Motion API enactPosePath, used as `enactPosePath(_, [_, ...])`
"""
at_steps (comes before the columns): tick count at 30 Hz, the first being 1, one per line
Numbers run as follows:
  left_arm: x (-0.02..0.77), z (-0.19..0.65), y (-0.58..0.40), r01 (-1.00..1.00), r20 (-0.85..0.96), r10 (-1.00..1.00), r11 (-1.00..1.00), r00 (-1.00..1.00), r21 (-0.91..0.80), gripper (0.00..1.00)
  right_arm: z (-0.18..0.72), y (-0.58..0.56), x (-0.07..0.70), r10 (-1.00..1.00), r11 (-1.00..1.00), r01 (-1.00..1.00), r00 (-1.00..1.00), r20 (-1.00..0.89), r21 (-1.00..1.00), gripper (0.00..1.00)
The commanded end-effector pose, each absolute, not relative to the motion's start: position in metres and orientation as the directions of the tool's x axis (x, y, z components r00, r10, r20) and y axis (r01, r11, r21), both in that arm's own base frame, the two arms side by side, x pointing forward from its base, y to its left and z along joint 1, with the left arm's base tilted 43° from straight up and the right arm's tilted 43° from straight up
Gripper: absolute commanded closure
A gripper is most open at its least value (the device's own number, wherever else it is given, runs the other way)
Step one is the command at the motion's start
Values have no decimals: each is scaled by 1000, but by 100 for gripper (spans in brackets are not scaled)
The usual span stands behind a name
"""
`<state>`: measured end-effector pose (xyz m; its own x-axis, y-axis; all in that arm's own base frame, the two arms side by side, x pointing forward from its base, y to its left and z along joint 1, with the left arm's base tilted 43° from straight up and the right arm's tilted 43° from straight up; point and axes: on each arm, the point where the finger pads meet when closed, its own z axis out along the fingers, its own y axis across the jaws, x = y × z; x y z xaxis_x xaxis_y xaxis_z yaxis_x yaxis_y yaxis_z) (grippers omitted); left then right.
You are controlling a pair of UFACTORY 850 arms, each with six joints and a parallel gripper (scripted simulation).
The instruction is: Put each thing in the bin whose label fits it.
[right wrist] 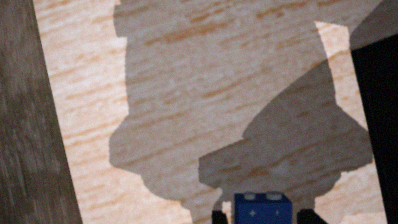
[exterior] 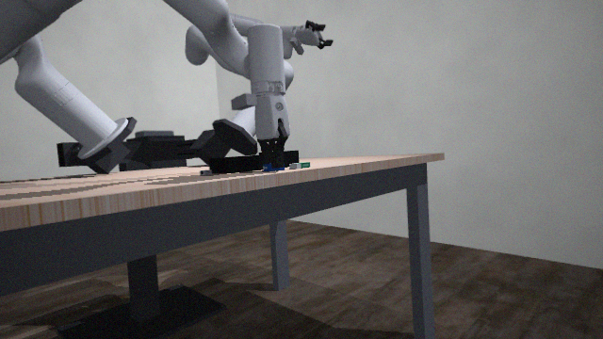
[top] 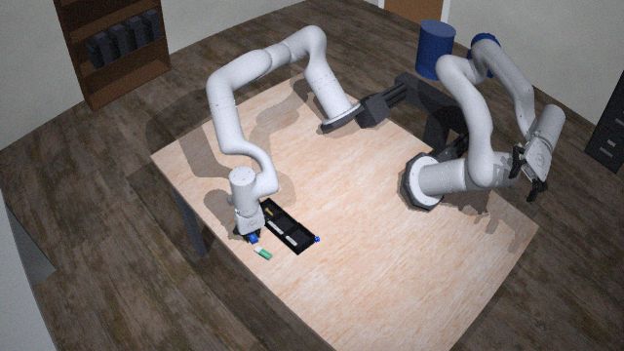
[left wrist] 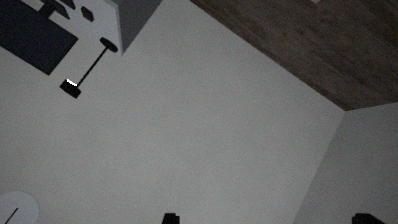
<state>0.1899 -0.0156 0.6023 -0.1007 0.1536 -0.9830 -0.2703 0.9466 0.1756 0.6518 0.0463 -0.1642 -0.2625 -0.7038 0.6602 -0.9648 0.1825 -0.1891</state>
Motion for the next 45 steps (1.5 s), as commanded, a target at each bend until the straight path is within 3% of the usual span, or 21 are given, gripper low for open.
enactPosePath(1, [190, 603, -16, -270, -983, 155, 946, -100, 176, 0, -167, 44, 653, -704, 182, -965, -263, 659, -191, 57])
enactPosePath(13, [190, 603, -16, -270, -983, 155, 946, -100, 176, 0, -167, 44, 653, -704, 182, -965, -263, 659, -191, 57])
enactPosePath(14, [190, 603, -16, -270, -983, 155, 946, -100, 176, 0, -167, 44, 653, -704, 182, -965, -263, 659, -191, 77])
enactPosePath(45, [190, 603, -16, -270, -983, 155, 946, -100, 176, 0, -167, 44, 653, -704, 182, -965, -263, 659, -191, 77])
